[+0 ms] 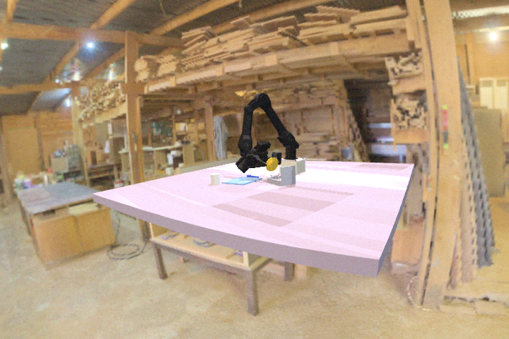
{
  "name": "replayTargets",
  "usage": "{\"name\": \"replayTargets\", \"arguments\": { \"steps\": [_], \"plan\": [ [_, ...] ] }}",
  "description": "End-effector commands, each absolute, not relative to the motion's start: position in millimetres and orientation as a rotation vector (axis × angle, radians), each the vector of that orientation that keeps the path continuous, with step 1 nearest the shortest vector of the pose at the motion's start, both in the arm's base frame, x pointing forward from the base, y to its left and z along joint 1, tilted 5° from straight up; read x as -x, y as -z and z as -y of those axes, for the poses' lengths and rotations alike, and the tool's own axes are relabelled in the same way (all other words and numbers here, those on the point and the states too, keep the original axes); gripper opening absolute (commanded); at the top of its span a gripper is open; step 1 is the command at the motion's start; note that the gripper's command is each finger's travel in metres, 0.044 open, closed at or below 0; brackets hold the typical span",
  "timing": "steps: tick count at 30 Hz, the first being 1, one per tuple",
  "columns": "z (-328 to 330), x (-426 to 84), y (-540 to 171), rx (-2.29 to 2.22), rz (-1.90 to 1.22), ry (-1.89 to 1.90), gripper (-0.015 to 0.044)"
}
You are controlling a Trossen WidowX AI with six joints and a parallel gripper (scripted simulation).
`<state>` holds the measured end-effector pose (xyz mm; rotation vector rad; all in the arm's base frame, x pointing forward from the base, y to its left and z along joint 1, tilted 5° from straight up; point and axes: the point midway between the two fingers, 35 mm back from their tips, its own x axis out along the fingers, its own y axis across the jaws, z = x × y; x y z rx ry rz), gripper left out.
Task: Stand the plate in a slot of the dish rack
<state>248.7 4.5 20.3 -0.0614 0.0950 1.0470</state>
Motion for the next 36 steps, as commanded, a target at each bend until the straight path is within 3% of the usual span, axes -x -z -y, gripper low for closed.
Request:
{"name": "replayTargets", "arguments": {
  "steps": [1,36],
  "plan": [
    [-10,-248,-15,0.05,-0.099,-1.045,0.0],
    [-31,-262,-7,0.098,-0.093,-1.067,0.0]
  ]
}}
